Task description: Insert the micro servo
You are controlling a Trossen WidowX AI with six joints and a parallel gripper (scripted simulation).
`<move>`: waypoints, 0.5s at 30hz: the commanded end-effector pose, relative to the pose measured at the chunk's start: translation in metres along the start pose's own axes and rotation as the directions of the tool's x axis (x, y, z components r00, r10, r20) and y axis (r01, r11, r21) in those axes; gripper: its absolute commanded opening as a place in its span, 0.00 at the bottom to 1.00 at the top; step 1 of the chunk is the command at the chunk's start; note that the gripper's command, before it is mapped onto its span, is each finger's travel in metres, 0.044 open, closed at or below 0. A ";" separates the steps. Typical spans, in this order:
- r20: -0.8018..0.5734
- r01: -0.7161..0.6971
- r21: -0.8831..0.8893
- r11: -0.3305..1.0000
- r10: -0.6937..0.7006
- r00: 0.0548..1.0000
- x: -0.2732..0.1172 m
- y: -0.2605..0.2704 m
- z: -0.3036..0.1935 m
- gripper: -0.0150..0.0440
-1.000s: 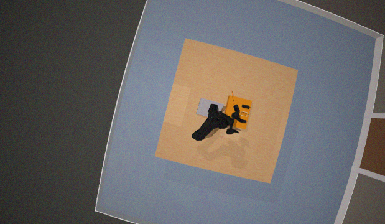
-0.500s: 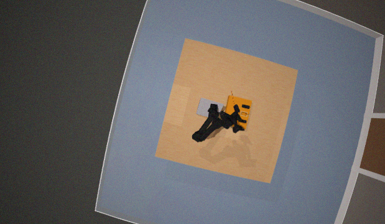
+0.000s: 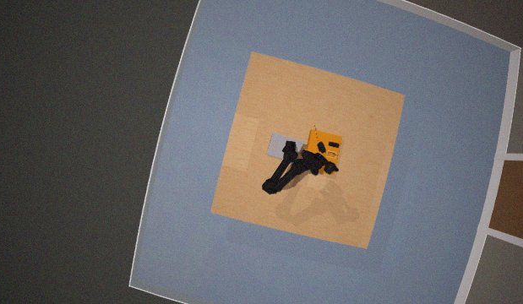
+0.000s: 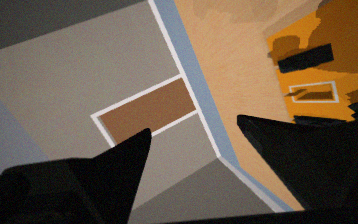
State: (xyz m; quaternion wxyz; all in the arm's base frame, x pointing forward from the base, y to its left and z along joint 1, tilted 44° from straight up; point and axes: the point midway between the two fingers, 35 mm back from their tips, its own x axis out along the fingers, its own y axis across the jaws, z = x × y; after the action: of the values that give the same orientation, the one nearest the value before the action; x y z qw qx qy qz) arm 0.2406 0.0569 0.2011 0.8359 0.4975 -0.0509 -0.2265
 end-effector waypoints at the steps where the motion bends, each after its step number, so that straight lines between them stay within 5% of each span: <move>1: -0.016 0.019 -0.135 0.991 -0.022 1.000 0.004 -0.001 -0.007 1.00; 15: -0.063 0.055 -0.570 0.820 -0.110 0.992 0.015 -0.011 -0.030 1.00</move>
State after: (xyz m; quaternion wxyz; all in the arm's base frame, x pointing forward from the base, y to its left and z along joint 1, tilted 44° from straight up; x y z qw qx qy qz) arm 0.2562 0.0679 0.1791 0.9259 0.2834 0.0556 -0.2435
